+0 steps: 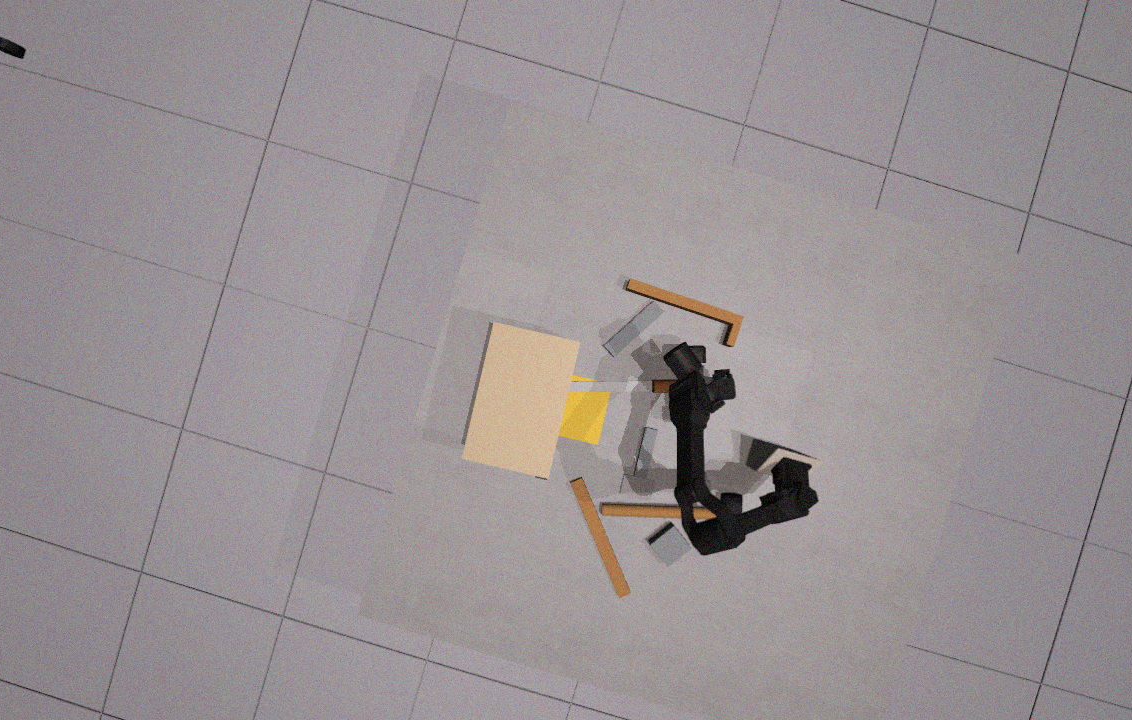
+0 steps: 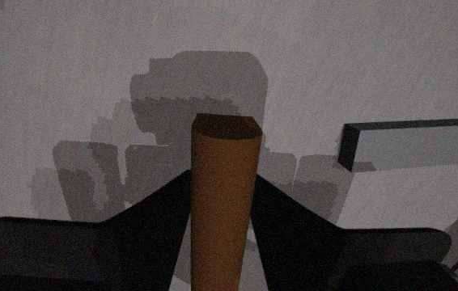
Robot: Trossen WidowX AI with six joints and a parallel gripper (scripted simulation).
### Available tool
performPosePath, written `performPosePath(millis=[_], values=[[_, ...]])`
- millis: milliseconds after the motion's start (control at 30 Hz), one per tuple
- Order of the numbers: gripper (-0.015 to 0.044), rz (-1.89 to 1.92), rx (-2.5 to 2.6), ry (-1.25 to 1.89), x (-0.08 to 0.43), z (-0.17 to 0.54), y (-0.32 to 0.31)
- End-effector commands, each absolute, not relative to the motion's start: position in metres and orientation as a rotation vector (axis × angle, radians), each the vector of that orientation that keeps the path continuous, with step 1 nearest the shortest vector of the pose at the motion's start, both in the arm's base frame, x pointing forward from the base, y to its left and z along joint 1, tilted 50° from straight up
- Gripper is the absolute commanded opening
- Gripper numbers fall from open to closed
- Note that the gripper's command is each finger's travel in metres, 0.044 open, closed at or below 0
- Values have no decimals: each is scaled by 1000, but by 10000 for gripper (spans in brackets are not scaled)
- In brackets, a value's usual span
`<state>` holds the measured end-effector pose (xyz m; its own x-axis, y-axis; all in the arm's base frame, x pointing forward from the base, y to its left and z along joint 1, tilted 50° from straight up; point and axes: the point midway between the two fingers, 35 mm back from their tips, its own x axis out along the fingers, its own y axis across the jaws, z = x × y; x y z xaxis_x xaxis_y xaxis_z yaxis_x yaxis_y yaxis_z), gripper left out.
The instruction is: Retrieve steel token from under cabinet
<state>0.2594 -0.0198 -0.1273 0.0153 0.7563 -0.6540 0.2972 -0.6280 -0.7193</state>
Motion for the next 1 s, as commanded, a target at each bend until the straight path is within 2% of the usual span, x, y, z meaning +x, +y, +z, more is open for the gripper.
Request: performPosePath(millis=[0, 967], values=[[0, 1641, -1929, -1083, 271, -125, -18], [0, 1639, -1929, -1083, 313, -114, -10]])
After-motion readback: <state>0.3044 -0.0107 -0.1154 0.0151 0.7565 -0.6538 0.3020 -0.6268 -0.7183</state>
